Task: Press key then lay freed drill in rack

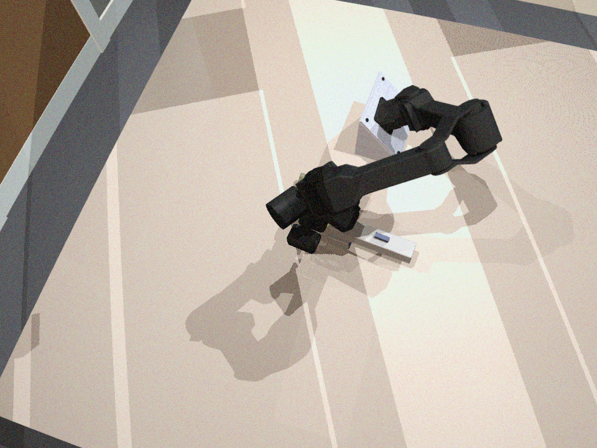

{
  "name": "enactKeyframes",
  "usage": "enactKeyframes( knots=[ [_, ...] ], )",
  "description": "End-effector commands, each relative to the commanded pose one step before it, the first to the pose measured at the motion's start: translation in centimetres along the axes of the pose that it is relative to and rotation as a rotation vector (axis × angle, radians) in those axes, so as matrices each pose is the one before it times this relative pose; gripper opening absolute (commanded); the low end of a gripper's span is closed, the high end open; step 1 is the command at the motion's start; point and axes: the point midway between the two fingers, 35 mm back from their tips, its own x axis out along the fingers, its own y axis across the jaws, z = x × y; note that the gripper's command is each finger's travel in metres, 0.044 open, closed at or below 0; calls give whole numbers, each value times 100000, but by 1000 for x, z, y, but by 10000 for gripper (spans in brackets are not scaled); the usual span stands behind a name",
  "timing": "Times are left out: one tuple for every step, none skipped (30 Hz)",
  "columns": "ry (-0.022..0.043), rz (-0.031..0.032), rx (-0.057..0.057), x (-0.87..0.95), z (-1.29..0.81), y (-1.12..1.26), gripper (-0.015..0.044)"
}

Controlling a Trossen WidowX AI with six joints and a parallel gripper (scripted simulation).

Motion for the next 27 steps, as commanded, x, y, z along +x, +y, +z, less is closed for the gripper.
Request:
enactKeyframes(
  knots=[
    [-119, 16, 45, 23, -549, 26, 0],
    [8, -2, -2, 7, -115, 1, 0],
    [8, -2, -2, 6, -118, 0, 0],
    [8, -2, -2, 6, -121, 0, 0],
    [8, -2, -2, 6, -124, 0, 0],
    [9, -3, -2, 6, -127, -1, 0],
    [9, -3, -2, 6, -132, -1, 0],
    [10, -3, -2, 6, -141, -1, 0],
    [10, -3, -3, 7, -148, -1, 0],
    [10, -3, -3, 7, -154, -1, 0],
    [11, -3, -3, 7, -159, -1, 0],
    [11, -3, -3, 8, -165, -1, 0],
    [12, -3, -3, 9, -170, 0, 0],
    [12, -4, -3, 10, -176, 0, 0],
    [13, -4, -3, 10, -182, 1, 0],
    [13, -4, -3, 11, -188, 1, 0],
    [13, -4, -3, 12, -193, 2, 0],
    [4, -1, -1, 1, -49, 2, 0],
    [2, 0, 0, 1, -25, 2, 0],
    [7, -2, -2, 7, -100, 1, 0],
    [11, -3, -3, 10, -151, 0, 0],
    [10, -3, -3, 10, -148, -1, 0],
    [10, -3, -3, 9, -139, -1, 0],
    [10, -3, -3, 9, -141, -1, 0],
    [11, -3, -3, 9, -148, 0, 0],
    [11, -3, -3, 10, -157, 1, 0],
    [12, -3, -3, 11, -162, 1, 0]
  ],
)
